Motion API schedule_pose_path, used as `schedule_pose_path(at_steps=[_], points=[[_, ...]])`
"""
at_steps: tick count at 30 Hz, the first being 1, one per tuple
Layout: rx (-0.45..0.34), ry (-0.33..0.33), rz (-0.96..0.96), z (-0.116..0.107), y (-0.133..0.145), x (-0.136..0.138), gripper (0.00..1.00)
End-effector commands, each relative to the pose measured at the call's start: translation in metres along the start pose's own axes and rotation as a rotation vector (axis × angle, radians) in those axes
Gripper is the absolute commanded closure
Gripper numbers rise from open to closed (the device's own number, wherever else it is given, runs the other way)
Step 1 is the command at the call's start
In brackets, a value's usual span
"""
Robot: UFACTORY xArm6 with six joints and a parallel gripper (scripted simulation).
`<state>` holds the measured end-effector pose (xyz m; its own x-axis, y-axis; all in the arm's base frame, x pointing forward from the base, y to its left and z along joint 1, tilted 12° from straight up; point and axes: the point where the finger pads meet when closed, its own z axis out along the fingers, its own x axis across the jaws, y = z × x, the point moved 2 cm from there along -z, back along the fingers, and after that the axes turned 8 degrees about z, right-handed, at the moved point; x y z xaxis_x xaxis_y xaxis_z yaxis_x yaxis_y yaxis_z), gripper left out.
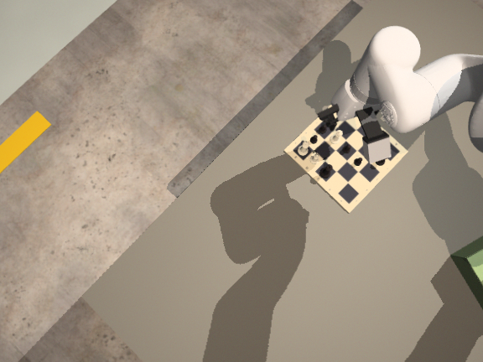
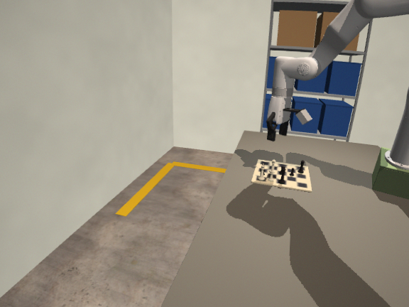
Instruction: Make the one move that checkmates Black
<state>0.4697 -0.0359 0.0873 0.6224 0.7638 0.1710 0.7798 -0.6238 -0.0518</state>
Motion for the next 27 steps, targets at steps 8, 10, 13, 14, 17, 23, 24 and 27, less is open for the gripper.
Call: schedule_pose_path(at_steps=[8, 10, 13, 14, 17, 23, 24, 27], points=[[-0.004, 0.003, -0.624, 0.019, 0.0, 0.001, 0.0], [-0.004, 0.0, -0.721, 0.021, 0.0, 0.001, 0.0], [-0.004, -0.001, -0.77, 0.021, 0.0, 0.001, 0.0], [-0.004, 0.005, -0.912, 0.022, 0.0, 0.001, 0.0], [-0.003, 0.015, -1.023, 0.023, 0.0, 0.001, 0.0], [-0.003, 0.025, -1.077, 0.023, 0.0, 0.0, 0.58], [-0.003, 0.025, -1.077, 0.023, 0.0, 0.0, 0.58], [-0.003, 0.025, -1.077, 0.023, 0.0, 0.0, 0.58]])
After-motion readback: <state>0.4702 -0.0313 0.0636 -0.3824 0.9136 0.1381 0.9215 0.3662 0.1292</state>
